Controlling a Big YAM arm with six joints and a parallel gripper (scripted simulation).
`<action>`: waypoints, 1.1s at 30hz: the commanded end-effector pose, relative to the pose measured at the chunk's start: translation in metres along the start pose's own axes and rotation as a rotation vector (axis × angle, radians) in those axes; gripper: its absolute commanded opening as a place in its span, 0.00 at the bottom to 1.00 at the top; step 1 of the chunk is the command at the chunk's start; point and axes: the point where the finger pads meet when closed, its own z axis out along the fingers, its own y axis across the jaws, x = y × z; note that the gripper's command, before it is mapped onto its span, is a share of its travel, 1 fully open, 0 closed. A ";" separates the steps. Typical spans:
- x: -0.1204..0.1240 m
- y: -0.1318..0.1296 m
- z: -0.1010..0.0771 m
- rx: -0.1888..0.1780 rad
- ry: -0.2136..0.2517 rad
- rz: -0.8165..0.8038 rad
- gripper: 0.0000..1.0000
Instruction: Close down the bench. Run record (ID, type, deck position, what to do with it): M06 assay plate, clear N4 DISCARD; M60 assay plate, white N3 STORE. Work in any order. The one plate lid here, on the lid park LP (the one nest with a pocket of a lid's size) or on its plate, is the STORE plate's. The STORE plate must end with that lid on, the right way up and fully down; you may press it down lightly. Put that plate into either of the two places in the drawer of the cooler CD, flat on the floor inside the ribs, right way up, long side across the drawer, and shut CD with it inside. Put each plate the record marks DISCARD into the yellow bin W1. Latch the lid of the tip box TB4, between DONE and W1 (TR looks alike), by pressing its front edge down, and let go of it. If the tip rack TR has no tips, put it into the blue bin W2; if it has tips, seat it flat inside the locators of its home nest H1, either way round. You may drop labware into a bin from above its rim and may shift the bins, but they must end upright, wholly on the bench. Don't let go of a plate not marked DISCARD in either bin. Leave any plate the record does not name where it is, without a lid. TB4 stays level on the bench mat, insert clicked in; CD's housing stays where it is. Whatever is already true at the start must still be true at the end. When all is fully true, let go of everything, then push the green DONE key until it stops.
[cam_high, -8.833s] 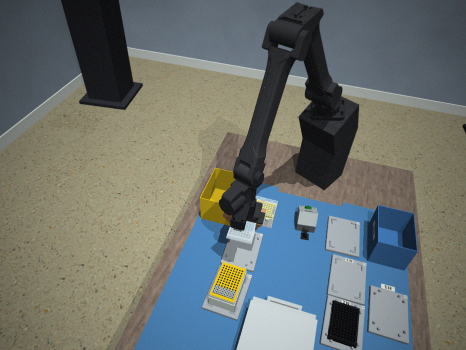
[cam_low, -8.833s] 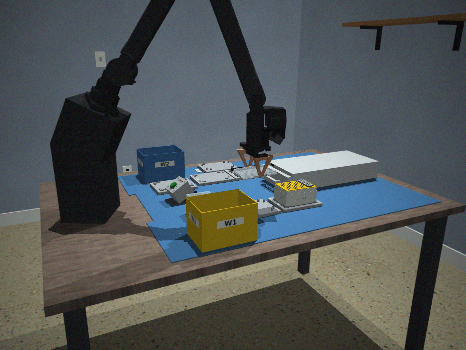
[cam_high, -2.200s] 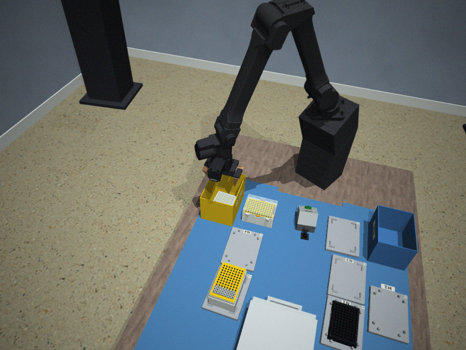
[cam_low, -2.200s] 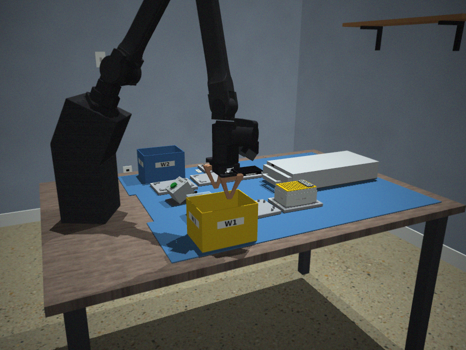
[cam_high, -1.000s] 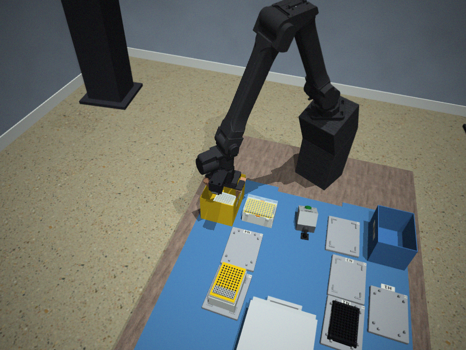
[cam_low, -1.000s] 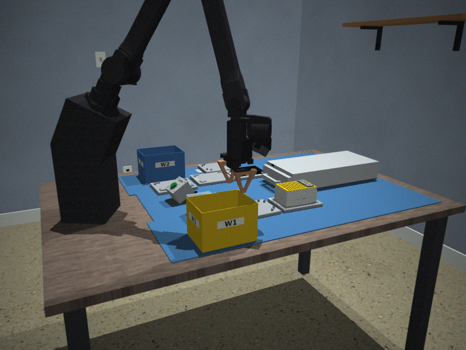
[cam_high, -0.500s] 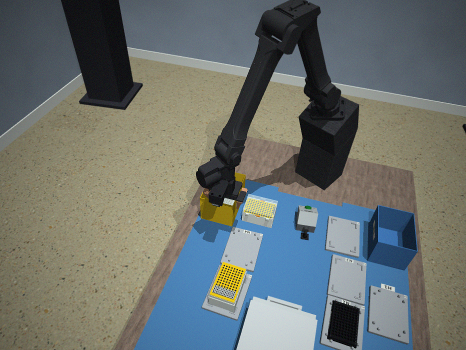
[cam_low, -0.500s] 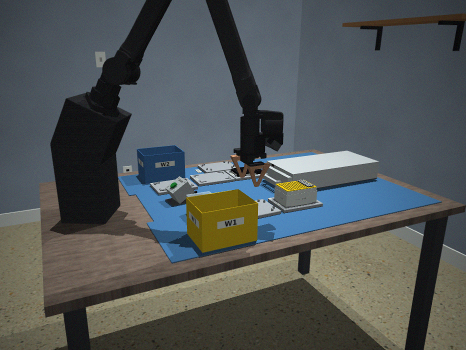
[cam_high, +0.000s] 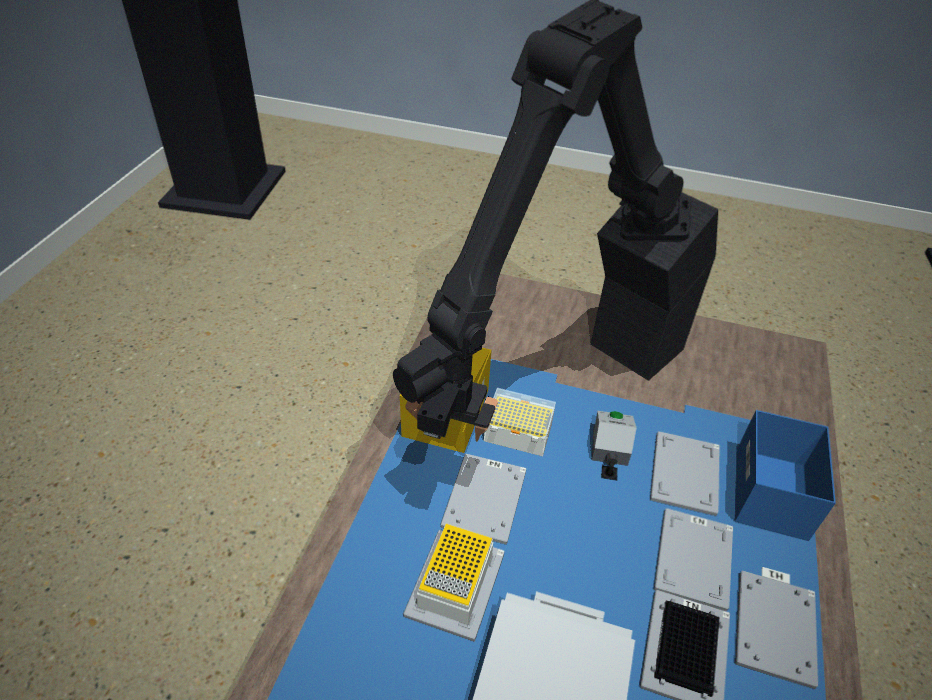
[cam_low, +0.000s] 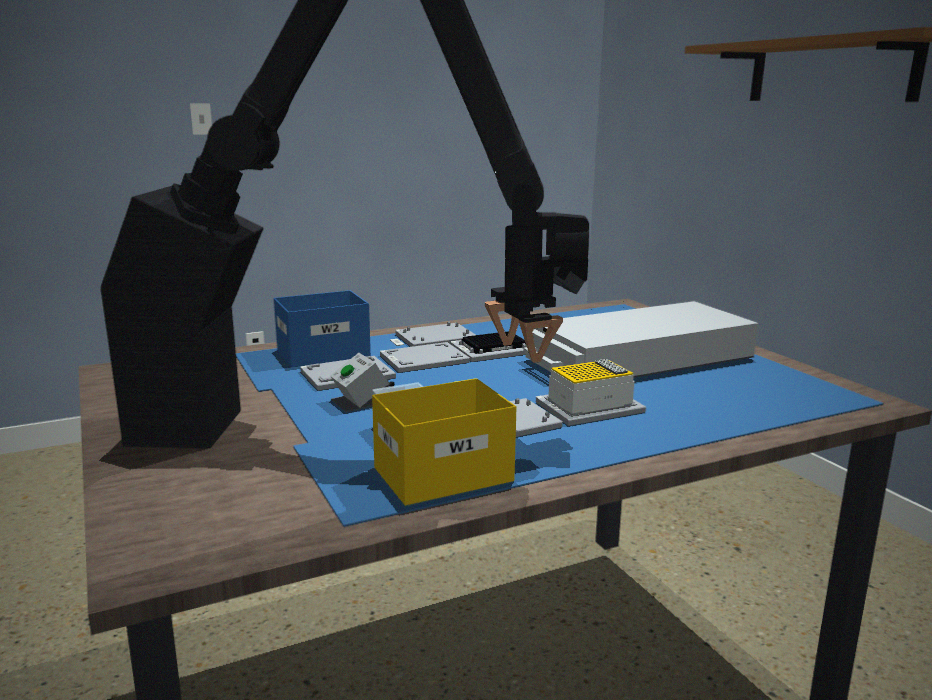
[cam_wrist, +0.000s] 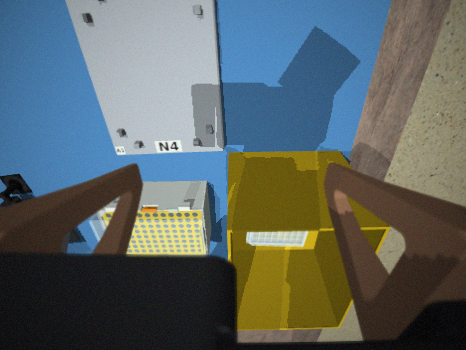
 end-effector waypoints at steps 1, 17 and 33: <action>-0.016 0.000 0.001 0.000 -0.006 0.022 1.00; -0.075 0.022 -0.004 0.001 -0.011 0.022 1.00; -0.133 0.045 -0.010 0.001 -0.017 0.023 1.00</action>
